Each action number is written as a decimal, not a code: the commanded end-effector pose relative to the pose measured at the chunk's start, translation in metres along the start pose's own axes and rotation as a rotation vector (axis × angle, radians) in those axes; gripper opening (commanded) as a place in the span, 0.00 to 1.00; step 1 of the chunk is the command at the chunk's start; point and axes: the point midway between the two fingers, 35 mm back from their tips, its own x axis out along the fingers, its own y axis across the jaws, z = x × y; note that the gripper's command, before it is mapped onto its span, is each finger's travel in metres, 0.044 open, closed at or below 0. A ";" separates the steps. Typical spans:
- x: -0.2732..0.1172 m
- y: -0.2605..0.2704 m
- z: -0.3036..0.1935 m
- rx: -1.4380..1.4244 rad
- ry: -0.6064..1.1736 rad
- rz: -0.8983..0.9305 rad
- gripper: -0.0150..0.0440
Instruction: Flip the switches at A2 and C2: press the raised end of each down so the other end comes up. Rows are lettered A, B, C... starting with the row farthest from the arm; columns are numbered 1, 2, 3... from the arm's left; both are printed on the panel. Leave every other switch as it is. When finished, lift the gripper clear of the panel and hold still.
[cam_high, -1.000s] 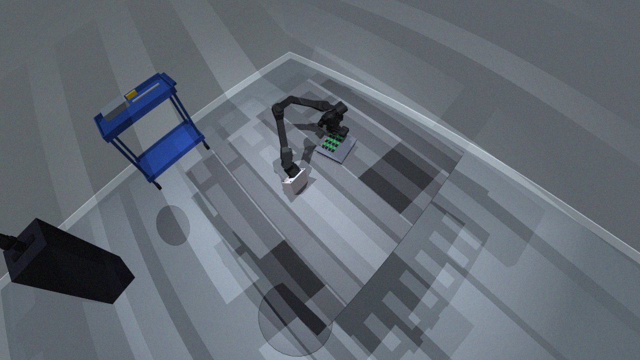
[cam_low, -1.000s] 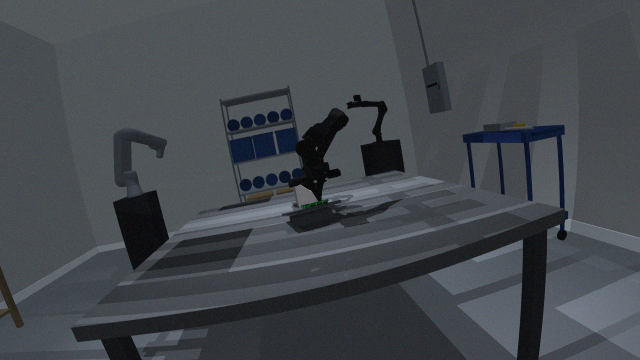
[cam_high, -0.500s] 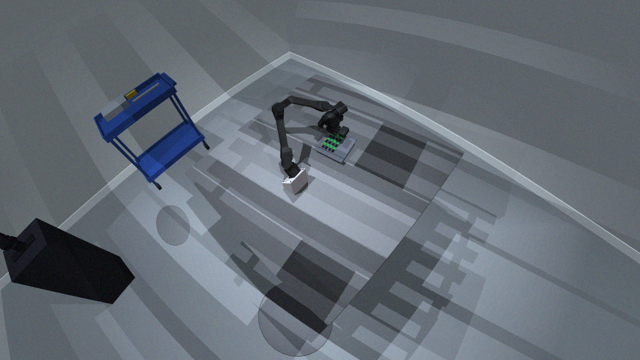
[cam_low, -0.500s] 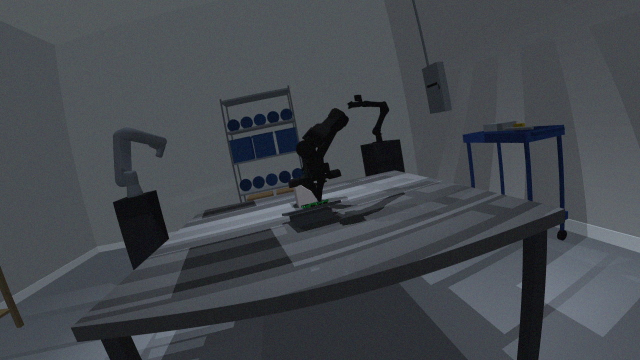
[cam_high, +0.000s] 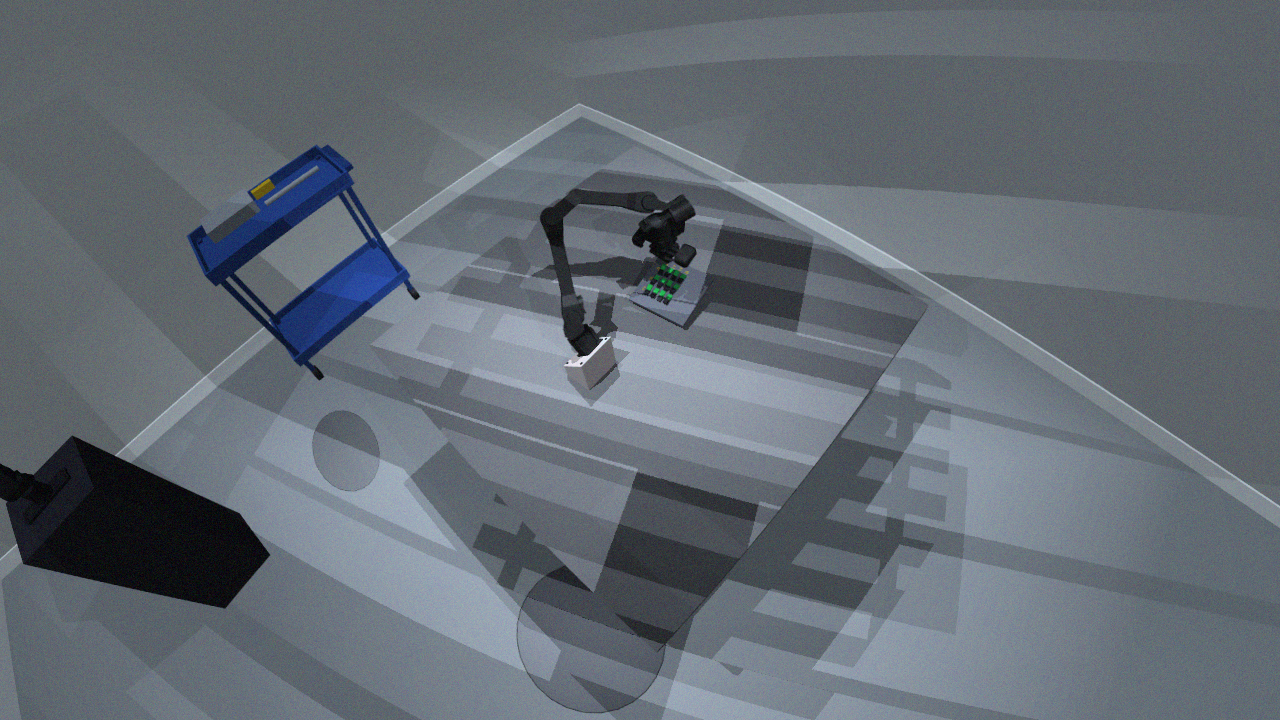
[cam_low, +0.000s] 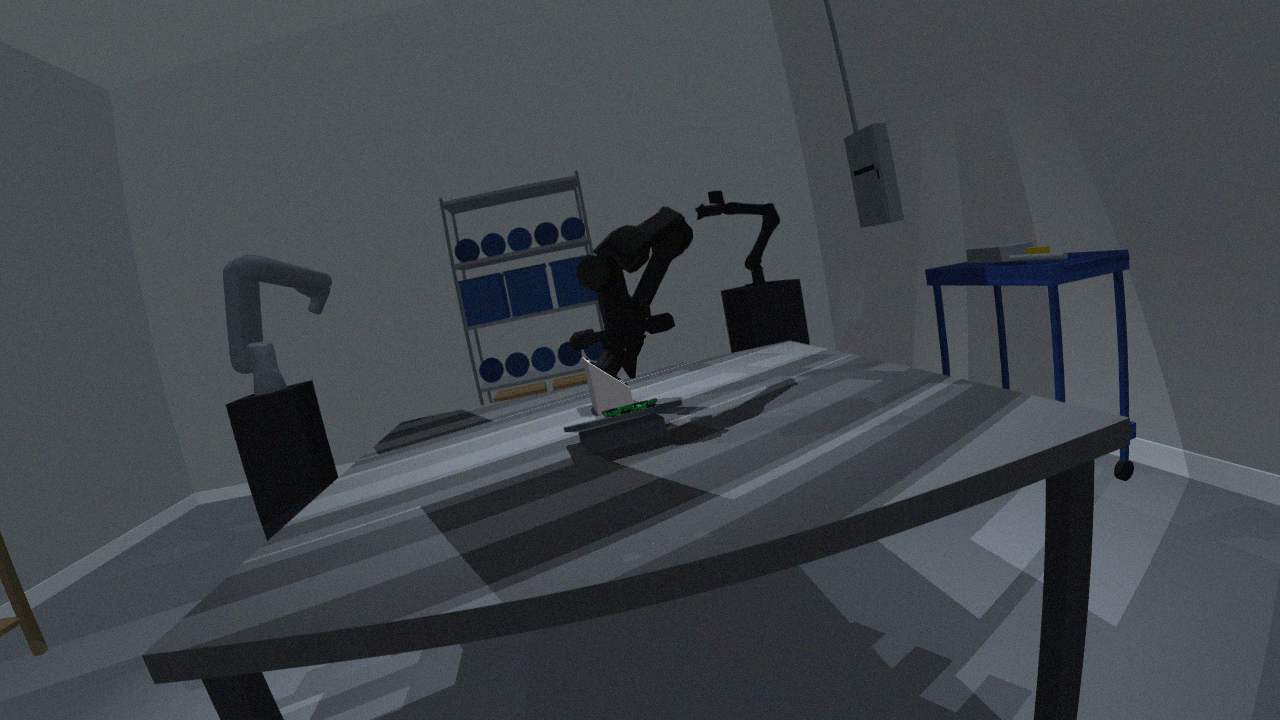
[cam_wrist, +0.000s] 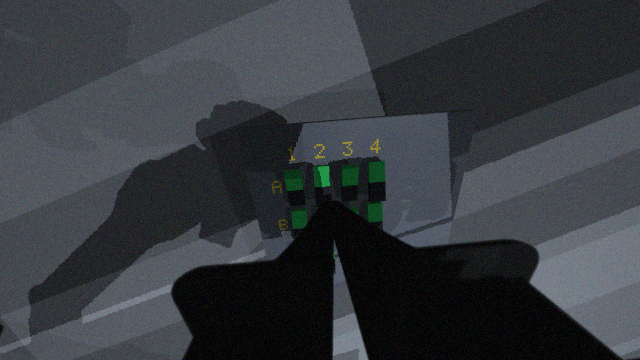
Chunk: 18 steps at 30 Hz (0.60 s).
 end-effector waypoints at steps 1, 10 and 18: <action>-0.015 0.002 0.000 -0.009 -0.009 0.000 0.25; -0.016 -0.001 -0.071 -0.006 -0.005 -0.003 0.25; -0.012 0.000 -0.099 -0.005 -0.006 -0.001 0.25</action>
